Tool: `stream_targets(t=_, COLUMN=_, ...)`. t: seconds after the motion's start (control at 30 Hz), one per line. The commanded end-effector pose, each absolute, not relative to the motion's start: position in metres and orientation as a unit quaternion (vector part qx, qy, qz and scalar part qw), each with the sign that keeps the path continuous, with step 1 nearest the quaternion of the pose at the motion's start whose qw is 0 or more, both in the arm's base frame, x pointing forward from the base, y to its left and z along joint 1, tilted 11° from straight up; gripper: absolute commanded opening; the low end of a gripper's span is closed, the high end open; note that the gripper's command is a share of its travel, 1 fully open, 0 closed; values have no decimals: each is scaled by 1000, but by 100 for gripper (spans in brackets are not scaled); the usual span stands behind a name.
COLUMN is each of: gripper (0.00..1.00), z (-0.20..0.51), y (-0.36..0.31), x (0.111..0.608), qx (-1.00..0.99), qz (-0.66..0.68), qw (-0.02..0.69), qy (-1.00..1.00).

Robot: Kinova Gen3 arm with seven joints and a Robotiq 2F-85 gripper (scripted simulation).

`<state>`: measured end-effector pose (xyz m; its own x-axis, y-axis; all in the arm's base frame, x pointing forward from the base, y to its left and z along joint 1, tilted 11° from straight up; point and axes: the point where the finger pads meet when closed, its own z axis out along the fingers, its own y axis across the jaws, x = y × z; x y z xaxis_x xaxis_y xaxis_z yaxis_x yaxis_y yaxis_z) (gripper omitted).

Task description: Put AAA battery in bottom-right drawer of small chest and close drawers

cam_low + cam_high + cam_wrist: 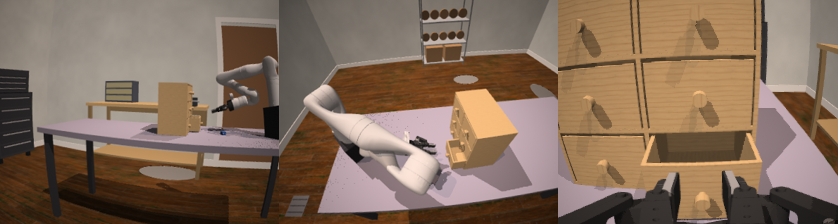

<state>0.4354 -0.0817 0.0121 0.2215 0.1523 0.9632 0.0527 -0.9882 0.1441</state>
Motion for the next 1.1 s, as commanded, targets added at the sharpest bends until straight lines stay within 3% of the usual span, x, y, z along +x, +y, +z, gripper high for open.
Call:
stream_targets(t=0.0, gripper=33, z=13, y=-82, x=436, qx=780, qz=621, qw=41, qy=69)
stream_targets(t=0.5, gripper=33, z=18, y=-81, x=429, qx=774, qz=610, qw=47, qy=164)
stream_targets(t=1.07, gripper=33, z=36, y=-80, x=410, qx=697, qz=534, qw=64, qy=475)
